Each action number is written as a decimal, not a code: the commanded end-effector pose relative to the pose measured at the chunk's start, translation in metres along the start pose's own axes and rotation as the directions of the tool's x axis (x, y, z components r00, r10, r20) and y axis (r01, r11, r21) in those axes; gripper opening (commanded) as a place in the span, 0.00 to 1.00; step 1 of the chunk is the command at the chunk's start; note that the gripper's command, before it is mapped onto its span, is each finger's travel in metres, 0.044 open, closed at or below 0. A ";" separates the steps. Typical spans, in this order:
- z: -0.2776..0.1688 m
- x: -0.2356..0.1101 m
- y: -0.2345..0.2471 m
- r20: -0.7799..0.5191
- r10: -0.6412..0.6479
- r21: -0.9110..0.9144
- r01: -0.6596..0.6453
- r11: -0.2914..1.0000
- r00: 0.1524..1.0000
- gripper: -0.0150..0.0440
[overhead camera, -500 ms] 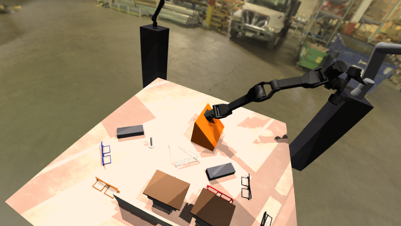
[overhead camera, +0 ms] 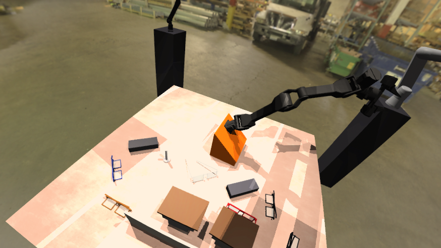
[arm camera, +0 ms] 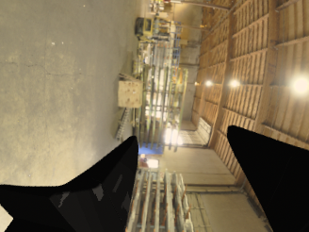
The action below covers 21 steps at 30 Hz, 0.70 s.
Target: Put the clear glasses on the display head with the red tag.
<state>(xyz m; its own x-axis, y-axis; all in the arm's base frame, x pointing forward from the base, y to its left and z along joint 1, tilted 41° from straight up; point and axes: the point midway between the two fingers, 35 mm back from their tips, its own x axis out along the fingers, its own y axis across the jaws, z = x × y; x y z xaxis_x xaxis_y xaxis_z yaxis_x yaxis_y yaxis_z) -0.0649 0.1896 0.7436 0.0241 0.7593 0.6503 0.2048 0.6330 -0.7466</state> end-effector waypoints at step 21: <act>0.008 0.049 0.212 -0.015 0.373 0.247 -0.358 0.901 0.928 0.59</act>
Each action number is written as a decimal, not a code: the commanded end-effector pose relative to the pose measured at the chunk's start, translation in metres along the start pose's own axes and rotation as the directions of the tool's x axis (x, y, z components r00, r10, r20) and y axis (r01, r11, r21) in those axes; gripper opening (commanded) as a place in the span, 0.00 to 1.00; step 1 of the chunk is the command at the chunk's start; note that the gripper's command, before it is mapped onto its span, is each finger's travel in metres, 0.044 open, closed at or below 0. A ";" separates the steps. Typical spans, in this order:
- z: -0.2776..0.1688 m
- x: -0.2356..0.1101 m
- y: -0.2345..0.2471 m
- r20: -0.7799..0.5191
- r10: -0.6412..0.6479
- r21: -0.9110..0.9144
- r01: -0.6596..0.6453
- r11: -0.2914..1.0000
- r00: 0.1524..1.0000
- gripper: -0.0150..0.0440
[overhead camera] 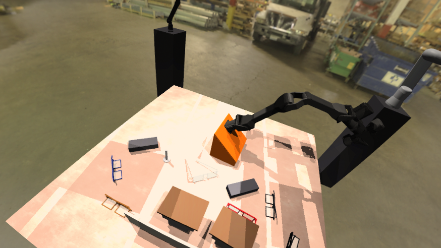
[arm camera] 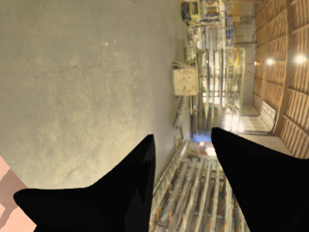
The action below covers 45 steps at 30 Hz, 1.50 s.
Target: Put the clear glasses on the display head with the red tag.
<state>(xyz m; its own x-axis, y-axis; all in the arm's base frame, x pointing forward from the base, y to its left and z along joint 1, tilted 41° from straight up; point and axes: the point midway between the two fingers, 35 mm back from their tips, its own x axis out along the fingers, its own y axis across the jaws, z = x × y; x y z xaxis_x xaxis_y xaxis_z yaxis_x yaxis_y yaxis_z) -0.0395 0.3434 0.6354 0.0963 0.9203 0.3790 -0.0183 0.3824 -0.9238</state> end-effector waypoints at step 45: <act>-0.408 -0.174 0.386 -0.369 0.873 0.869 0.452 0.202 0.318 0.59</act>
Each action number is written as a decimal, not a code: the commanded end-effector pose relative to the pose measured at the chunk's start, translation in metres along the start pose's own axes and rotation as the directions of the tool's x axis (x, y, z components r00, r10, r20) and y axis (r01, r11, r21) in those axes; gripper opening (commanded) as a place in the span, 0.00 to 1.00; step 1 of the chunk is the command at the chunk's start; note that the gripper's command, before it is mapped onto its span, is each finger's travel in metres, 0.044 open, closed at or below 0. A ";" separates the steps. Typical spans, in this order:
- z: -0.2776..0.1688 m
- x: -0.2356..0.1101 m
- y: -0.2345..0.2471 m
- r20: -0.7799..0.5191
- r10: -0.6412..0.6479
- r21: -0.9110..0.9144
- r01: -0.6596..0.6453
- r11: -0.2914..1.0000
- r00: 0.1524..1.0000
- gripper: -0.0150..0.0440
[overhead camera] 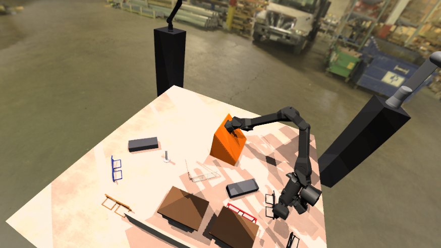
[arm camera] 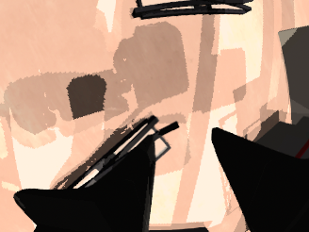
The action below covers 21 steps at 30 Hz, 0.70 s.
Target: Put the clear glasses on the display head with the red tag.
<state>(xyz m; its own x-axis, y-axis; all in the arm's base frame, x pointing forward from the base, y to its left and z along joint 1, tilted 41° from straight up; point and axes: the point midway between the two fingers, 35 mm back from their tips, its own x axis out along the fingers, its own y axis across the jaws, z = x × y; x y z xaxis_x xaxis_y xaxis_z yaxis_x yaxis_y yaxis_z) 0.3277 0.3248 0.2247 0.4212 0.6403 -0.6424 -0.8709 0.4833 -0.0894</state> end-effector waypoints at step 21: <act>-0.363 -0.028 -0.133 -0.262 0.314 0.944 0.310 -0.114 0.913 0.59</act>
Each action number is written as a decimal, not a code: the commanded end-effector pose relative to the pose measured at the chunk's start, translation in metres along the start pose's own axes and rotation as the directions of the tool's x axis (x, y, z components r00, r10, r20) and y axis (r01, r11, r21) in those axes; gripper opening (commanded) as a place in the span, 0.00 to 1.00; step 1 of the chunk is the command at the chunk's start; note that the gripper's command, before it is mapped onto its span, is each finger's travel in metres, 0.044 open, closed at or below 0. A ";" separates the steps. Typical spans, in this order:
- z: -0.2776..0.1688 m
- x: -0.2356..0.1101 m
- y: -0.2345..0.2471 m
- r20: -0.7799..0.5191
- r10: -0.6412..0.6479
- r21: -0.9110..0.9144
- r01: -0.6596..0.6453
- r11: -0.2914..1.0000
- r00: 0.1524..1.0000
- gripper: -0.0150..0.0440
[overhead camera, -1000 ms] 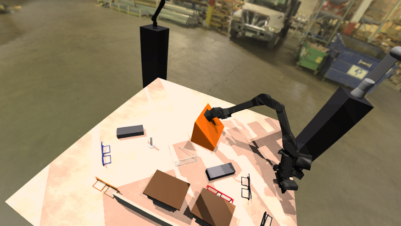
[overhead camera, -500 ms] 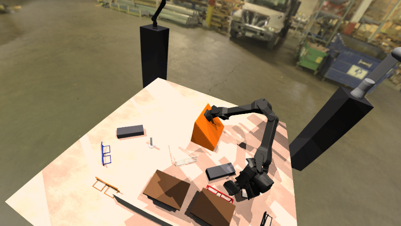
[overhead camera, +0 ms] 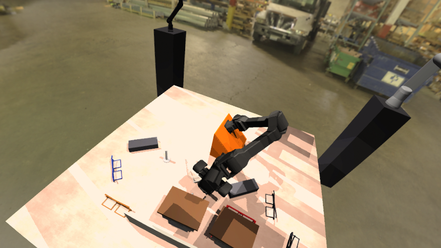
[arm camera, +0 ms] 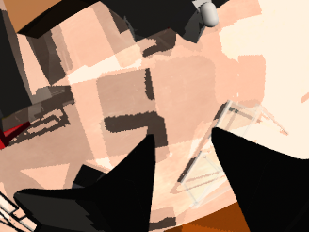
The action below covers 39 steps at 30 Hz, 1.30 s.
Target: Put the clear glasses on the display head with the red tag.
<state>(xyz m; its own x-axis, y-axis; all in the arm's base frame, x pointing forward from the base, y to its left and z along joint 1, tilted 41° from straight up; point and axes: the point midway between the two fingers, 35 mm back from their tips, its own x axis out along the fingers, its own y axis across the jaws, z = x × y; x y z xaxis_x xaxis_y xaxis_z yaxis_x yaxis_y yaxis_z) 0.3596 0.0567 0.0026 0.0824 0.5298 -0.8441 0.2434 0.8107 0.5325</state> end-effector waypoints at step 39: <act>-0.026 0.030 -0.079 -0.074 0.134 0.527 -0.075 0.846 0.988 0.46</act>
<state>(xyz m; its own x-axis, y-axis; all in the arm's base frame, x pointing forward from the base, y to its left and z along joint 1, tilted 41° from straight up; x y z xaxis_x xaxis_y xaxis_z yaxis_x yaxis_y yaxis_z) 0.3193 0.0105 -0.0579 0.0482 0.6439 -0.7636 0.7022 0.5218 0.4844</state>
